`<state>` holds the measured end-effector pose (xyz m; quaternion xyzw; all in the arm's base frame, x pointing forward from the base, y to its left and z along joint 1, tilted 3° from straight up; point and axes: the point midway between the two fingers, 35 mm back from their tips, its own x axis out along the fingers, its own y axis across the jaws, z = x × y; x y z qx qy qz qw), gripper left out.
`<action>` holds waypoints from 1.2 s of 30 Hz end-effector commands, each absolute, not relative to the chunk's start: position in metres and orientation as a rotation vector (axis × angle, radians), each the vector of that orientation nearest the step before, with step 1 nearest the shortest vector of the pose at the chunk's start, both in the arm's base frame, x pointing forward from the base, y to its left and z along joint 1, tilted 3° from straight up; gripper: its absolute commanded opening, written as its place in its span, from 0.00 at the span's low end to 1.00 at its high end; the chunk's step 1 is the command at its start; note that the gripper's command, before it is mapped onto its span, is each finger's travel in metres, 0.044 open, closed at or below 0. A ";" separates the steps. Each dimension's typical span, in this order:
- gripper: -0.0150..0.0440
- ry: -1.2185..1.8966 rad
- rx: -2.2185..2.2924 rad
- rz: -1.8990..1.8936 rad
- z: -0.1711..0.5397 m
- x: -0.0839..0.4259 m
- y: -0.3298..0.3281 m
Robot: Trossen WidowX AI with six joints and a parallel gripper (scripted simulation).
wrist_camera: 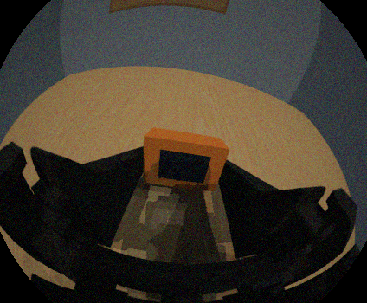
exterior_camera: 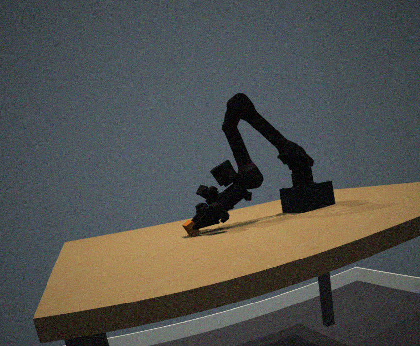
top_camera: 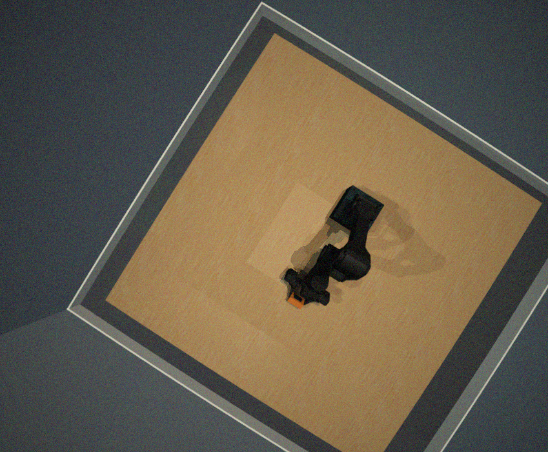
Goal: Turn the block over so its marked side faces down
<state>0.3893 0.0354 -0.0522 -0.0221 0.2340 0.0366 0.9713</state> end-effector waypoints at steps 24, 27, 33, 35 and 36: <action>0.34 0.387 -0.043 0.078 -0.049 0.377 0.035; 0.48 0.387 -0.043 0.078 -0.049 0.377 0.035; 0.74 0.387 -0.043 0.078 -0.049 0.377 0.035; 0.83 0.387 -0.043 0.078 -0.049 0.377 0.035; 0.88 0.387 -0.043 0.078 -0.049 0.377 0.035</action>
